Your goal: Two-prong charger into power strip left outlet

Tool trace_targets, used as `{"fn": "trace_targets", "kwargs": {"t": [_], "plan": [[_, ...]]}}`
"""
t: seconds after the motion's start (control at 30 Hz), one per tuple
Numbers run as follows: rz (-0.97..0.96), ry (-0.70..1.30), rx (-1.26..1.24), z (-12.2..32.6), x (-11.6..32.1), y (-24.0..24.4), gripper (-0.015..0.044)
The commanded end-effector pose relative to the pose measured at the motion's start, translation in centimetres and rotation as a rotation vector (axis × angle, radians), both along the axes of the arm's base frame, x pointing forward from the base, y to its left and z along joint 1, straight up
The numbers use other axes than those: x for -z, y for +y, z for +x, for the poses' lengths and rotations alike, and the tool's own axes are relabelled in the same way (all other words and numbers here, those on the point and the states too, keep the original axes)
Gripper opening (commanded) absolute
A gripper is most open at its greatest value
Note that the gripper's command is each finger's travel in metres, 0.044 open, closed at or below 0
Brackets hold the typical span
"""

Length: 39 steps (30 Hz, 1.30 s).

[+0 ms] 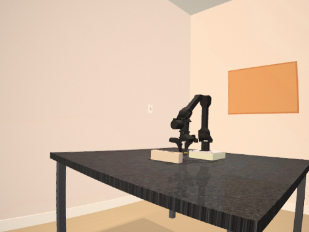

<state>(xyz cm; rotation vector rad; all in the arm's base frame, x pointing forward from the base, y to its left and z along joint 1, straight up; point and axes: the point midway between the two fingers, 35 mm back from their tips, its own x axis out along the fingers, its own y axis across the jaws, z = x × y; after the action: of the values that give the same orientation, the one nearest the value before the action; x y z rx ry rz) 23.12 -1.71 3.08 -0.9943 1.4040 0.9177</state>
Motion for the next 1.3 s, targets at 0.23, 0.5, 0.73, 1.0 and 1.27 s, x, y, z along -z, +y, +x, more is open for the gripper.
{"fn": "trace_targets", "kwargs": {"t": [0.23,0.5,0.73,1.0,1.27], "plan": [[-0.004,-0.009,0.031,0.0,-2.5,-0.1,0.0000],[0.001,-0.012,0.157,0.1,-2.0,-0.2,0.0000],[0.004,-0.014,0.270,0.2,-1.5,-0.4,0.0000],[0.008,-0.016,0.400,0.3,-0.9,-0.5,0.0000],[0.011,-0.017,0.530,0.4,-0.3,-0.7,0.0000]]}}
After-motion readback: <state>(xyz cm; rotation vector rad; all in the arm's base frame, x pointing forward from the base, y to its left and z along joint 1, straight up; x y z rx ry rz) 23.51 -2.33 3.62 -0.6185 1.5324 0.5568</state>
